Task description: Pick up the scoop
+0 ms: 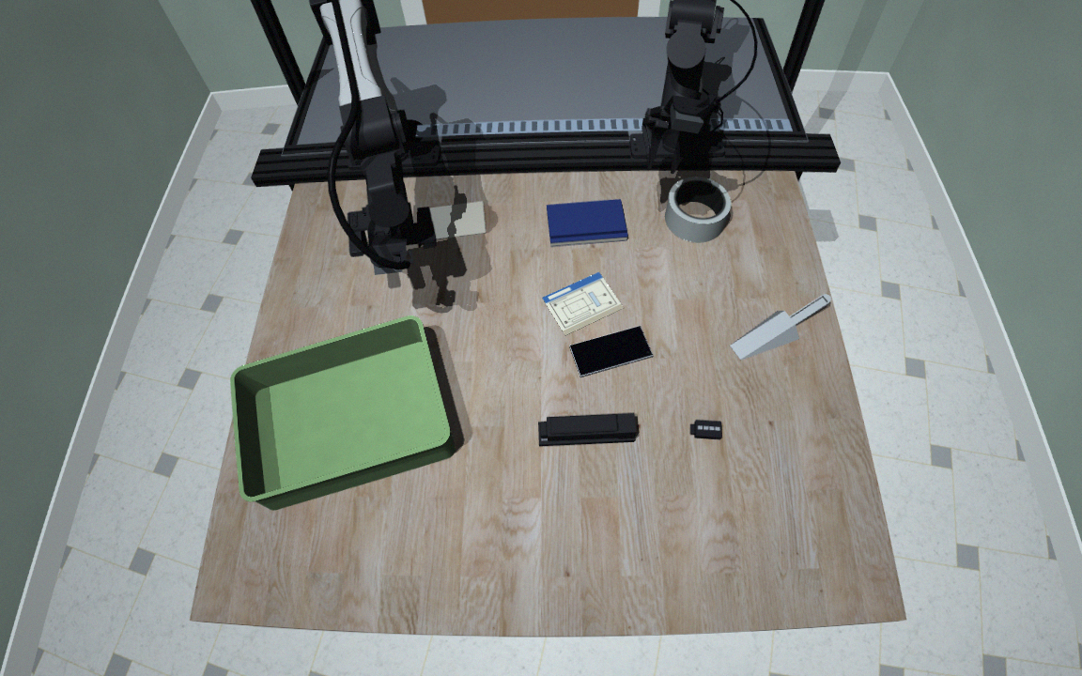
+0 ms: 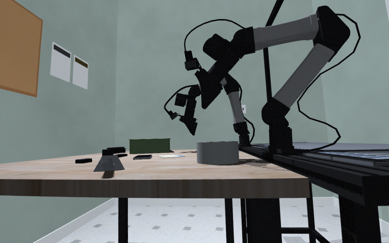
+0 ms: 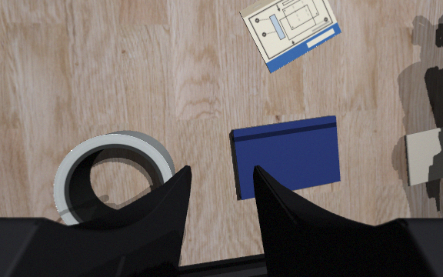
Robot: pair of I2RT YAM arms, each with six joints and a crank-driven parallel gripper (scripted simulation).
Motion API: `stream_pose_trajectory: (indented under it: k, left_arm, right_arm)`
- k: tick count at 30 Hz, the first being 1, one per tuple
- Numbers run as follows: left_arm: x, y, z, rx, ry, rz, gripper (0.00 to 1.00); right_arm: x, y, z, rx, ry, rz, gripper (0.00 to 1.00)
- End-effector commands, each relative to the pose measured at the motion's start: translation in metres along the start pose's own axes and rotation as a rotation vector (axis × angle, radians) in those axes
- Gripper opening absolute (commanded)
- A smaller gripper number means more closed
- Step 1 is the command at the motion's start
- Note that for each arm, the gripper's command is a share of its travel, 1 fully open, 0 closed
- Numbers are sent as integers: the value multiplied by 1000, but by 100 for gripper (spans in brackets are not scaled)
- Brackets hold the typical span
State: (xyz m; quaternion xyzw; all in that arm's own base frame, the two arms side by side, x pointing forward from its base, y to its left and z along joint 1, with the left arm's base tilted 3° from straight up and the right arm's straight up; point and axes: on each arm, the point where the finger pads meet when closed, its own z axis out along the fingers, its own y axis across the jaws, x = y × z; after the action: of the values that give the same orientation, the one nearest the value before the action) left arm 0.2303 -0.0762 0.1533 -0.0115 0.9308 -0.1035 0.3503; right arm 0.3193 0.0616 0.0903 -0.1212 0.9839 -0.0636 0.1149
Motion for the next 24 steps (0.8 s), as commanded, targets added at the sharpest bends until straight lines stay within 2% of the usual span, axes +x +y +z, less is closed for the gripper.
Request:
stream_pose_trajectory:
  k: [1,4,6,9,14,18,21,23,24]
  left_arm:
    - [-14,10,14,18,38,-195,45]
    - [-22,34,27,-40,69,-355,45]
    - [-22,34,27,-40,69,-355,45]
    - [-27,62,40,-110,117,-531,45]
    - [-31,92,54,-186,172,-718,45]
    - [-37,112,64,-234,202,-853,45]
    - [-41,126,71,-267,224,-949,45]
    - [-41,126,71,-267,224,-949,45]
    - [-42,130,74,-280,234,-991,45]
  right_arm:
    - [-16,2,-3,-11,-65,10,100]
    - [-57,17,3,-35,-199,-4,100]
    - [-57,17,3,-35,-199,-4,100]
    - [-118,62,1,-97,-421,-61,100]
    - [-172,143,-11,-201,-645,-156,100]
    - [-201,213,-32,-302,-823,-224,100]
    - [-212,263,-50,-381,-941,-267,100]
    - [-212,263,-50,-381,-941,-267,100]
    - [-217,281,-61,-415,-998,-278,100]
